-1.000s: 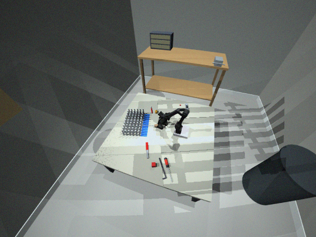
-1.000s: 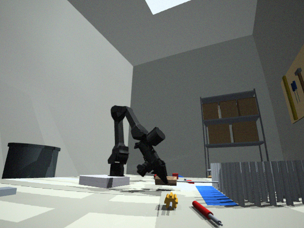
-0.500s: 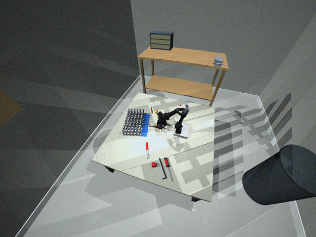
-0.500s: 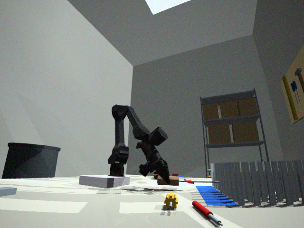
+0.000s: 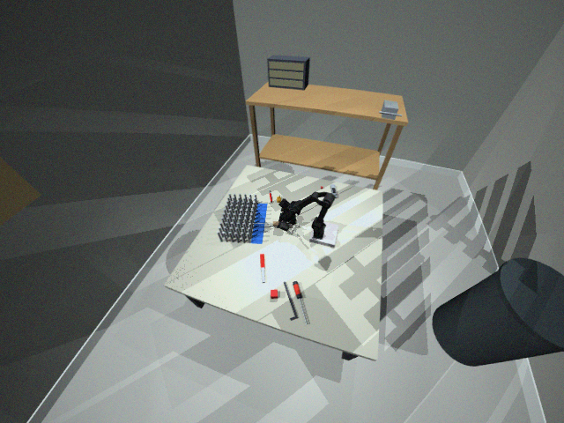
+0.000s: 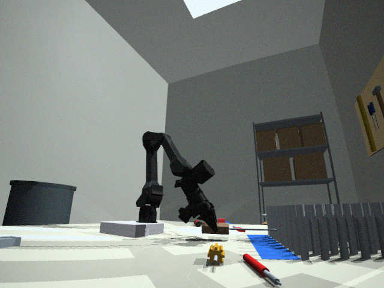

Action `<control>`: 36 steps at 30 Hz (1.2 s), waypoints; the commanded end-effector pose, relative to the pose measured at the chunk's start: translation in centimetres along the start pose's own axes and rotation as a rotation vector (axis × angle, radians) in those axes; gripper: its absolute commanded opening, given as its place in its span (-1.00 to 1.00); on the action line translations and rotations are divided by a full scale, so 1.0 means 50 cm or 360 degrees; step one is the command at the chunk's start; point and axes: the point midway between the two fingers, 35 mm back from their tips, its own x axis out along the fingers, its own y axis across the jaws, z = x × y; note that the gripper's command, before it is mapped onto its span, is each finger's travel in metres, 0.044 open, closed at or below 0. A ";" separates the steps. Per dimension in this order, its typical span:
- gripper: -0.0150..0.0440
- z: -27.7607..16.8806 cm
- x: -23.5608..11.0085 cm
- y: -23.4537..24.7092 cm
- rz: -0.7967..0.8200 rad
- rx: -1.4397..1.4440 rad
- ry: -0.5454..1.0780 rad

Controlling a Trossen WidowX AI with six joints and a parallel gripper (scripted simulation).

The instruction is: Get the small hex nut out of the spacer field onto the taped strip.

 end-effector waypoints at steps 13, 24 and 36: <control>-0.49 -0.031 0.009 0.005 0.0014 0.0002 0.0024; -0.49 -0.044 0.017 0.005 0.0013 0.0002 0.0025; -0.49 -0.058 0.026 0.005 0.0013 0.0002 0.0026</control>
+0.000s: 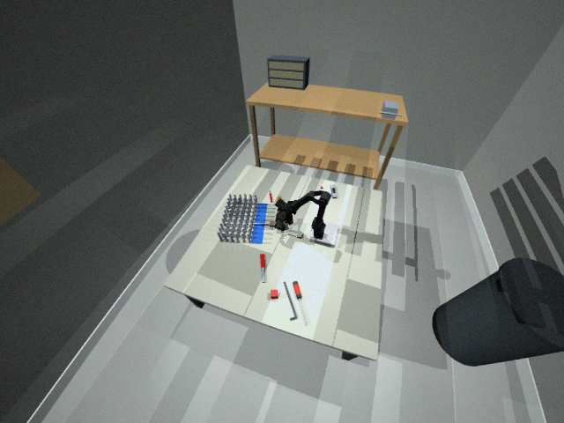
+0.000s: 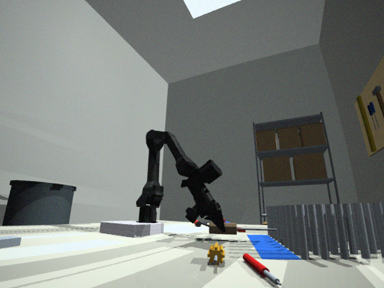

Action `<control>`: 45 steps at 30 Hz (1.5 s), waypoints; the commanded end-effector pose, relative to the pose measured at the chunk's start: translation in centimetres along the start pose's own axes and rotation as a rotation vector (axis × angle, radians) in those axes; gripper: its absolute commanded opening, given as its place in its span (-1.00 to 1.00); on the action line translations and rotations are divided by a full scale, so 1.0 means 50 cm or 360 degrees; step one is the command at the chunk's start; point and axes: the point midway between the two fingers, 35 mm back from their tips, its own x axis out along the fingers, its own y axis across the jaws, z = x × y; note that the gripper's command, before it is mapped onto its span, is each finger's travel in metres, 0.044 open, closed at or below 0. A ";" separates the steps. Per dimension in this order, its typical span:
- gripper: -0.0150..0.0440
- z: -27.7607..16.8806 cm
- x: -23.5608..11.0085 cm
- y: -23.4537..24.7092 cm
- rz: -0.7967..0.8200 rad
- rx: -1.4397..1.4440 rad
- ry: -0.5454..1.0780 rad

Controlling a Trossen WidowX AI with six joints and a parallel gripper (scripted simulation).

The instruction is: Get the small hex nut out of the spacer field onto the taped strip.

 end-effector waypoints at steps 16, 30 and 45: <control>-0.49 -0.036 0.012 0.004 0.0013 0.0003 0.0026; -0.49 -0.053 0.023 0.004 0.0013 0.0003 0.0027; -0.49 -0.071 0.033 0.004 0.0013 0.0003 0.0029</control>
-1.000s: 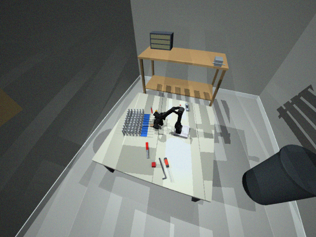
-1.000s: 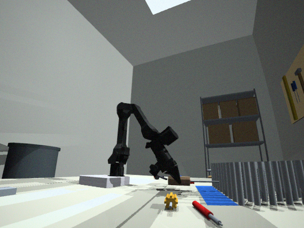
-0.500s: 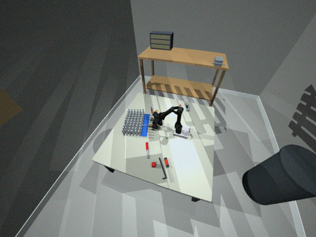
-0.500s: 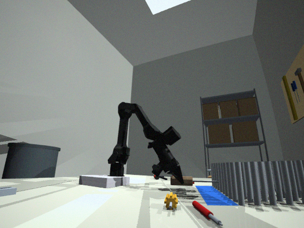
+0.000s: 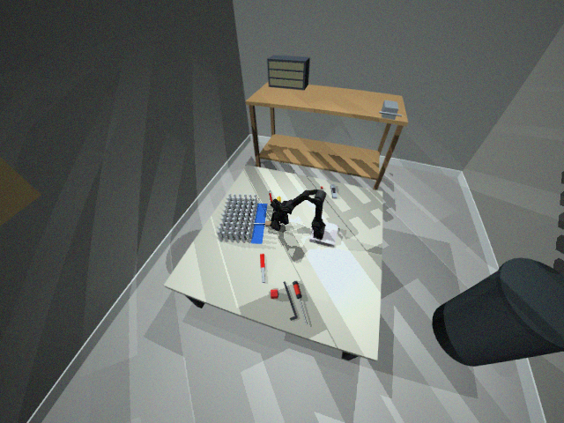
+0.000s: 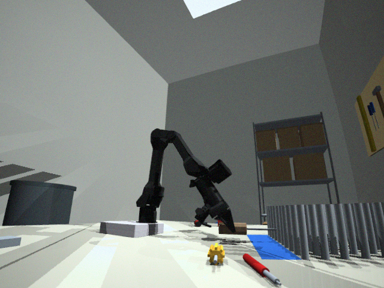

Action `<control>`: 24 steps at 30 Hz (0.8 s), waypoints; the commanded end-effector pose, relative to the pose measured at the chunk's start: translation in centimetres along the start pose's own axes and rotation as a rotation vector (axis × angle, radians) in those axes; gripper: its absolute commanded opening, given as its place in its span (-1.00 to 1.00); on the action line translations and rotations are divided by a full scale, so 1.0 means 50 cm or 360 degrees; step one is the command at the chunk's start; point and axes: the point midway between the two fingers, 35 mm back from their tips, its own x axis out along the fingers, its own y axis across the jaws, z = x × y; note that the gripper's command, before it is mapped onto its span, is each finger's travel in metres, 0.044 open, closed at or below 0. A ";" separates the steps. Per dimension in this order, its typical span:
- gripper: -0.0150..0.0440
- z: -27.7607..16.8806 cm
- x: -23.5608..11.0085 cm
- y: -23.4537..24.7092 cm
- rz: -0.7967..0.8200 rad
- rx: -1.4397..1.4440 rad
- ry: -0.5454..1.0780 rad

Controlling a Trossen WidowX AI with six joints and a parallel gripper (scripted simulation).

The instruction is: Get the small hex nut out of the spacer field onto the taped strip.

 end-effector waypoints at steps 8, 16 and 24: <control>-0.49 -0.026 0.006 0.004 0.0013 0.0004 0.0026; -0.49 -0.035 0.011 0.004 0.0013 0.0004 0.0027; -0.49 -0.044 0.017 0.004 0.0013 0.0004 0.0028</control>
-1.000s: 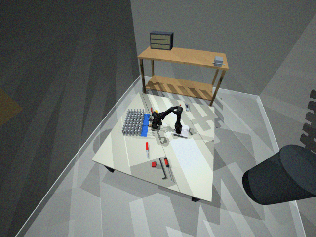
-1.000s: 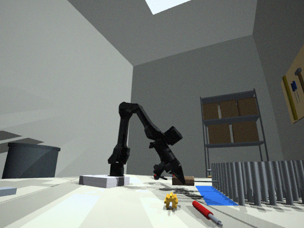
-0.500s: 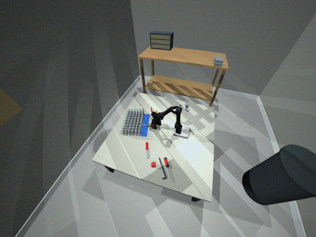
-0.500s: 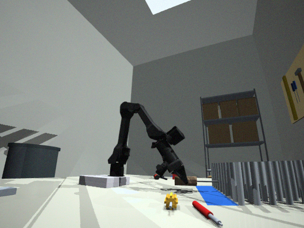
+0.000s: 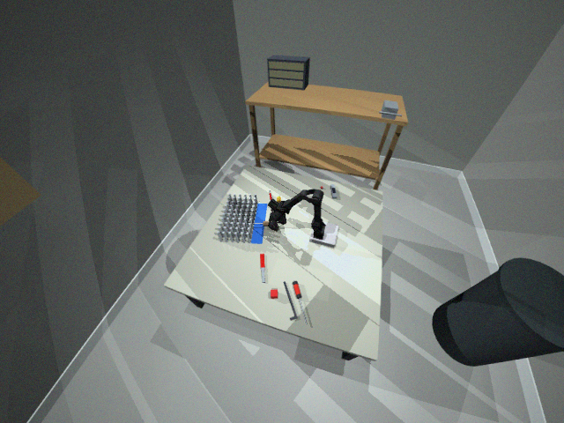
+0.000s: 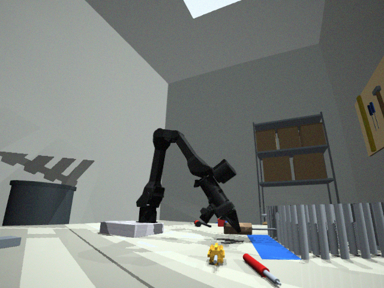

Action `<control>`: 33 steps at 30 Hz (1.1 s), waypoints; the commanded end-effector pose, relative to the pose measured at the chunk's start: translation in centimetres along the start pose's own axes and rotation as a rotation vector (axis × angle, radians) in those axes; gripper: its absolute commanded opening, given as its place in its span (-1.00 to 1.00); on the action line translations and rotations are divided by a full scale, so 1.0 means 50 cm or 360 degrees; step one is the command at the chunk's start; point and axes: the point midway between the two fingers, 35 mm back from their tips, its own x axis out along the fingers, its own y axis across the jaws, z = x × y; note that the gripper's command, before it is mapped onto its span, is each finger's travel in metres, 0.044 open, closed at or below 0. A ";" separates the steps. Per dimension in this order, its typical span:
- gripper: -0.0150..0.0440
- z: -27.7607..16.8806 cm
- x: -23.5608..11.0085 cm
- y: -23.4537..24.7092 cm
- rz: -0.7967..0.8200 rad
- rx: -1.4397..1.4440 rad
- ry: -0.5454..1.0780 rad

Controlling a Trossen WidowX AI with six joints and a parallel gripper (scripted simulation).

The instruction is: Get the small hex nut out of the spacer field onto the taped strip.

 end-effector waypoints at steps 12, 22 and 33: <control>-0.49 -0.029 0.009 0.004 0.0012 0.0005 0.0024; -0.49 -0.039 0.016 0.005 0.0012 0.0005 0.0025; -0.49 -0.051 0.025 0.005 0.0012 0.0005 0.0026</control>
